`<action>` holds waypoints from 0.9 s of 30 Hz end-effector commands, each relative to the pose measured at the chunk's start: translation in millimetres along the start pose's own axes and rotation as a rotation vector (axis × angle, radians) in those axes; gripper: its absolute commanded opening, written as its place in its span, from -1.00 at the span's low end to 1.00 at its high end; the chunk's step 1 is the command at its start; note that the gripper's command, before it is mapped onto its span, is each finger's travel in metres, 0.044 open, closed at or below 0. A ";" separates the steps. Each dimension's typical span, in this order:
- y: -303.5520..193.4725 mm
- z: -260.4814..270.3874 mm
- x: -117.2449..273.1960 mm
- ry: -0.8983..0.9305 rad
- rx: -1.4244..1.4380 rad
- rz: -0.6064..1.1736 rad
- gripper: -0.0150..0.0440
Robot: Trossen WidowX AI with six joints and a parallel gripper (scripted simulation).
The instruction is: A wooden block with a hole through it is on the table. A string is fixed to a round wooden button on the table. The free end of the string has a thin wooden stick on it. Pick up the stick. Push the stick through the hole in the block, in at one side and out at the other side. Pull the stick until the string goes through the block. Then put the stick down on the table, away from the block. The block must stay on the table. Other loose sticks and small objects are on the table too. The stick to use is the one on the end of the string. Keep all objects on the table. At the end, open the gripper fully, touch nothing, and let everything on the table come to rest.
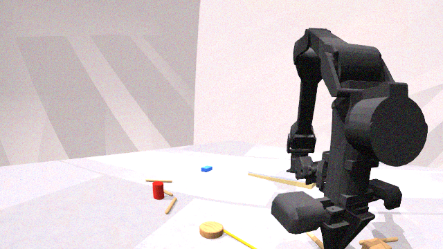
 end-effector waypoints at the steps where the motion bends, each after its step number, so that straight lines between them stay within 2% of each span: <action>1: 5.4 -1.0 1.8 -0.002 0.006 0.007 -0.49; 27: 36.7 -7.2 1.3 -0.003 0.006 0.004 -0.49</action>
Point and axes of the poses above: the point midway between the two fingers, 35 mm back from their tips, its own x axis back along the fingers, its own z axis across the jaws, y = z × x, the point moved 9 cm from there along x, back along the fingers, and after that the axes turned 11 degrees about x, right-handed, at the moved point
